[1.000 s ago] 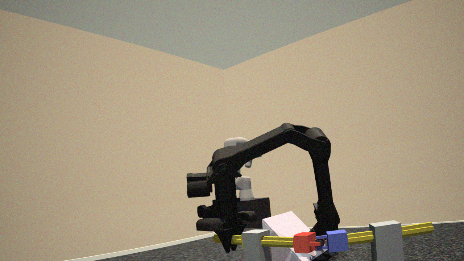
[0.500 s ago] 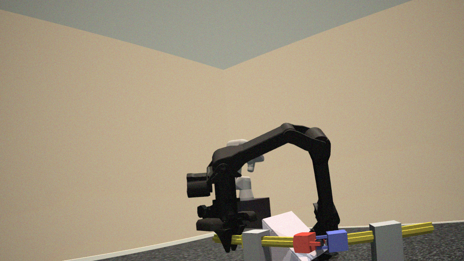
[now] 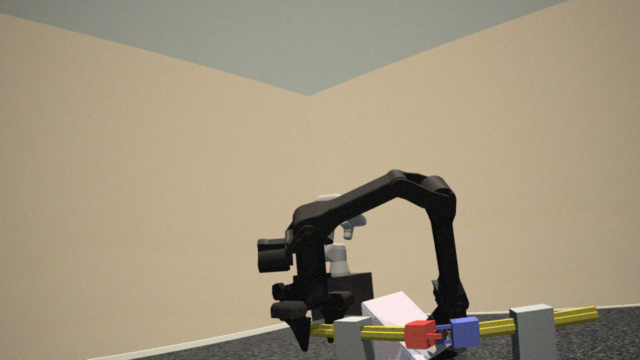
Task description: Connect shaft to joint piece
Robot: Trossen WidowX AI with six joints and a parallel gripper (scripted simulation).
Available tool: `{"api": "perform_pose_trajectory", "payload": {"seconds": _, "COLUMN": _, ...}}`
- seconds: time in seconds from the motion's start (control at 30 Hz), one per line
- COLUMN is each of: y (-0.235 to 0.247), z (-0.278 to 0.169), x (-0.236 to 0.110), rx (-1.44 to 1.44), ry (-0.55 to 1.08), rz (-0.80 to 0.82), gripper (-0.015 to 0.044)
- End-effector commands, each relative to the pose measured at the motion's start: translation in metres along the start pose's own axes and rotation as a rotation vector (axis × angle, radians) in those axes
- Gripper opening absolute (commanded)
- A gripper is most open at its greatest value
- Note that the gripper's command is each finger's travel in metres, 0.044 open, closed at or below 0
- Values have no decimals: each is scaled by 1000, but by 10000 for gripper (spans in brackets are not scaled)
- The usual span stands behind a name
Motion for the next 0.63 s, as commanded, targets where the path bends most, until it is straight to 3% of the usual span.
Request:
{"api": "perform_pose_trajectory", "payload": {"seconds": 0.0, "y": 0, "z": 0, "x": 0, "rx": 0, "ry": -1, "rz": -1, "gripper": 440}}
{"api": "perform_pose_trajectory", "payload": {"seconds": 0.43, "y": 0, "z": 0, "x": 0, "rx": 0, "ry": -1, "rz": -1, "gripper": 440}}
{"api": "perform_pose_trajectory", "payload": {"seconds": 0.6, "y": -1, "z": 1, "x": -30, "rx": 1, "ry": 11, "rz": 5, "gripper": 440}}
Point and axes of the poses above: the point midway between the two fingers, 35 mm back from their tips, its own x axis out along the fingers, its own y axis across the jaws, z = x × y, the point moved 4 cm from there along -x, back along the fingers, and after that the axes turned 12 degrees about x, right-handed, at the moved point
